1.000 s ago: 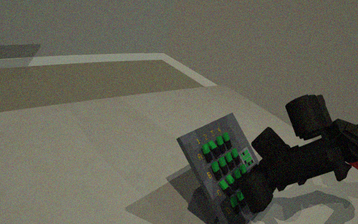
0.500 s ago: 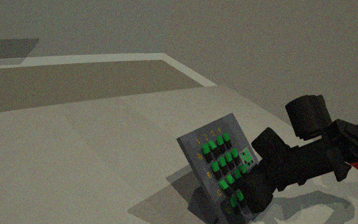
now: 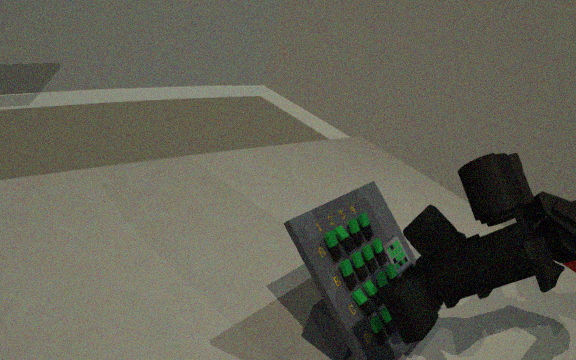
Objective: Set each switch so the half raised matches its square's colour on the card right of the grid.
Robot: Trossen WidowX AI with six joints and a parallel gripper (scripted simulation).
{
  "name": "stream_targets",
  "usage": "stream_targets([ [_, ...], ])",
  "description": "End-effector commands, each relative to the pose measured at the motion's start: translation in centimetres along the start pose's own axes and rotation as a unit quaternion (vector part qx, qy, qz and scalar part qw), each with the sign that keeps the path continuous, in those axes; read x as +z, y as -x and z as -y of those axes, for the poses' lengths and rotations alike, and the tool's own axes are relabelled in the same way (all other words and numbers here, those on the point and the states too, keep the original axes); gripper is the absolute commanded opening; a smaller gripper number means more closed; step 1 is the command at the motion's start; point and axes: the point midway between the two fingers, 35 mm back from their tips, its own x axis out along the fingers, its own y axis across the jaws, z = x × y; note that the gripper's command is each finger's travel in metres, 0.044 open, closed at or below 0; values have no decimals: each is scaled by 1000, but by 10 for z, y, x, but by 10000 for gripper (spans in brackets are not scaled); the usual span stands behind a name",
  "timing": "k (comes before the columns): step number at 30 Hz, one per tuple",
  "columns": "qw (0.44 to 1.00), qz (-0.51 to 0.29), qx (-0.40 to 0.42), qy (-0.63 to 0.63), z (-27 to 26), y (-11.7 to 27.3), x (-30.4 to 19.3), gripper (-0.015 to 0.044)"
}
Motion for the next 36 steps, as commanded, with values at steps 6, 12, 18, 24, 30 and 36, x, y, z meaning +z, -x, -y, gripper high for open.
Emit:
stream_targets([
  [6,1000,1,3,2,-1,-1,0,0],
  [12,1000,1,3,2,-1,-2,0,0],
  [18,1000,1,2,2,-1,-3,0,0],
  [24,1000,1,2,2,-1,-4,0,0],
  [30,1000,-2,2,-1,-1,1,1,0],
  [36,1000,-13,5,1,-2,54,3,0],
])
